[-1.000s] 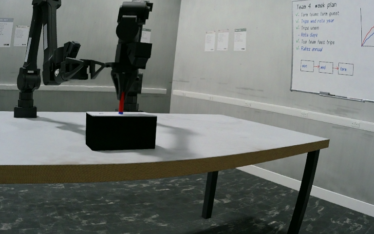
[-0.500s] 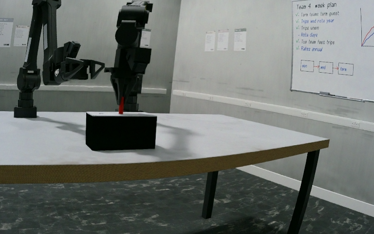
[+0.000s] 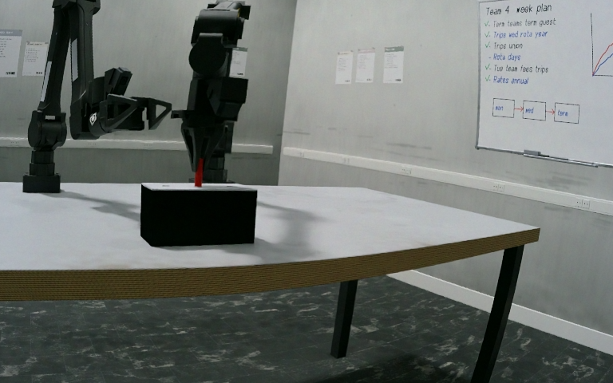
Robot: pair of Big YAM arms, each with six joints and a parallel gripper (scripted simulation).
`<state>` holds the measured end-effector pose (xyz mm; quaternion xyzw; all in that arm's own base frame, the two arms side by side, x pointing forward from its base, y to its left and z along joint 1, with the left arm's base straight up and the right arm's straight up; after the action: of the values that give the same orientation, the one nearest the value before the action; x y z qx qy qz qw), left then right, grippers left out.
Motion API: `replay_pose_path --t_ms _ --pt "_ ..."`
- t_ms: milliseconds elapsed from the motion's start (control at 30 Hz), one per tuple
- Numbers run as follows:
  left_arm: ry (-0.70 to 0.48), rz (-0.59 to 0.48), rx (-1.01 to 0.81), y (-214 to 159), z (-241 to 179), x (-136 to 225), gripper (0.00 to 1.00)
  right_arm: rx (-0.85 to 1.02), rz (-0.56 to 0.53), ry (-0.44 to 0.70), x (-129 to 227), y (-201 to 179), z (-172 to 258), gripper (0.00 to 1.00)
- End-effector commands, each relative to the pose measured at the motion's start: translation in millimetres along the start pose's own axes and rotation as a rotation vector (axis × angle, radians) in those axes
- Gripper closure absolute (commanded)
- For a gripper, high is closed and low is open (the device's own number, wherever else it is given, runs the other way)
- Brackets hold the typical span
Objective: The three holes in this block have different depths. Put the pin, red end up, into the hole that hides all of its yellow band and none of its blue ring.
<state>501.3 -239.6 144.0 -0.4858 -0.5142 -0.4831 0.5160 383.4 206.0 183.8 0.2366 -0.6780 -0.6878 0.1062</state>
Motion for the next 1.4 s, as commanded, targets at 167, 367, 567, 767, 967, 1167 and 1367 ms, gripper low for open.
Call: replay_pose_path --t_ms 167,367,567,767,967,1167,1367 --pt "-0.013 -0.036 -0.004 9.5 -6.2 21.3 0.95 0.013 -0.041 -0.012 -2.4 11.1 -6.1 0.00" --pt "-0.021 -0.049 -0.004 8.8 -5.9 34.3 0.95 0.013 -0.041 -0.012 -2.4 11.1 -6.1 0.00" --pt "-0.026 -0.058 -0.004 7.1 -5.0 67.3 0.95 0.013 -0.041 -0.012 -2.4 11.1 -6.1 0.00" --pt "-0.027 -0.060 -0.004 4.5 -3.7 111.4 0.95 0.013 -0.041 -0.012 -2.4 11.1 -6.1 0.00" --pt "-0.029 -0.062 -0.004 2.4 -2.7 143.9 0.95 0.013 -0.041 -0.012 -2.4 11.1 -6.1 0.00" --pt "-0.007 -0.022 -0.011 4.4 8.6 123.5 0.95 0.007 -0.037 0.016 -14.7 9.5 6.3 0.00" --pt "-0.016 -0.044 -0.018 2.8 35.1 141.1 0.95 0.000 -0.025 0.049 -23.2 4.4 21.2 0.00"
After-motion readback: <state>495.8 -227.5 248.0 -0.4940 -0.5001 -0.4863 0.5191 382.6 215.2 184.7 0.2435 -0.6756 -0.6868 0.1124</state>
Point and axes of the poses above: on each arm, the point where the finger pads meet when closed, its own x axis back along the fingers, its own z axis across the jaws, y = z × x, the point moved 5 cm from there along x, back along the fingers, and after that the axes turned 2 degrees about x, right-handed, at the moved point
